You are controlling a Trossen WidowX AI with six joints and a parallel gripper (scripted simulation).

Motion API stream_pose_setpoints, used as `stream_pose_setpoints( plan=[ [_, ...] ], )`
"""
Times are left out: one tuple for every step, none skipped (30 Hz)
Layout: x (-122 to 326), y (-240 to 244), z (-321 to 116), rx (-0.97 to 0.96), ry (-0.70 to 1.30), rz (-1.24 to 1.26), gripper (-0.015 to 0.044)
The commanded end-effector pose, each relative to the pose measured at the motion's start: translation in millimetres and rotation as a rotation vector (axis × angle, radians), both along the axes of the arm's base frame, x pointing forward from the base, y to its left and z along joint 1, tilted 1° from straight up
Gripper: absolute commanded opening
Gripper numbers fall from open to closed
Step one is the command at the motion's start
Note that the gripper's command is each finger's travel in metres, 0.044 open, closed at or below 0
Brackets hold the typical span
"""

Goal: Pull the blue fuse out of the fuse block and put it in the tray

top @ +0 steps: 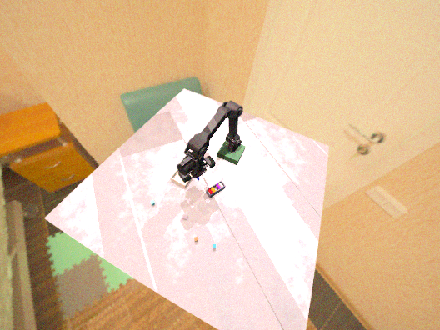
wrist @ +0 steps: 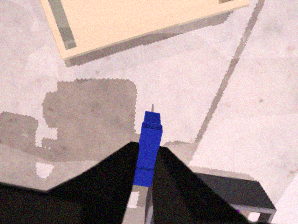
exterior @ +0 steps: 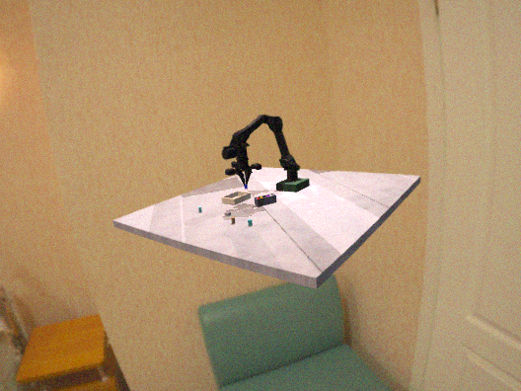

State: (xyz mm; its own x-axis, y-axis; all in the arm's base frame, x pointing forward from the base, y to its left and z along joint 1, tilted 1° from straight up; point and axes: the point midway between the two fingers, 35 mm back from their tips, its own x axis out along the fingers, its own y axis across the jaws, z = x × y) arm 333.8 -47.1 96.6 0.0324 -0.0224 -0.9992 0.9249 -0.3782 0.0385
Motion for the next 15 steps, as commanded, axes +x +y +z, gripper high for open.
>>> stream_pose_setpoints(
  plan=[
    [0.4,-18.7,-1.5,0.0,0.008,0.004,0.0],
    [0.4,-24.8,-1.4,0.0,0.008,0.004,0.0],
    [0.3,-30.8,-1.2,-0.001,0.008,0.004,0.0],
    [0.1,-36.9,-1.1,-0.001,0.008,0.004,0.0],
    [-0.3,-43.0,-1.0,-0.002,0.008,0.004,0.0],
    [-0.7,-49.1,-0.9,-0.002,0.008,0.004,0.0],
    [-1.2,-55.2,-0.8,-0.003,0.008,0.004,0.0],
    [-1.9,-61.3,-0.6,-0.003,0.008,0.004,0.0],
    [-2.7,-67.5,-0.5,-0.004,0.008,0.004,0.0],
    [-3.6,-73.6,-0.4,-0.004,0.009,0.004,0.0],
    [-4.6,-79.7,-0.3,-0.005,0.009,0.004,0.0],
    [-5.7,-85.9,-0.2,-0.005,0.009,0.004,0.0],
    [-7.0,-92.0,-0.1,-0.006,0.009,0.004,0.0],
    [-8.1,-97.1,-0.1,-0.006,0.009,0.004,0.0],
    [-8.8,-100.1,0.0,-0.007,0.009,0.004,0.0]
  ],
)
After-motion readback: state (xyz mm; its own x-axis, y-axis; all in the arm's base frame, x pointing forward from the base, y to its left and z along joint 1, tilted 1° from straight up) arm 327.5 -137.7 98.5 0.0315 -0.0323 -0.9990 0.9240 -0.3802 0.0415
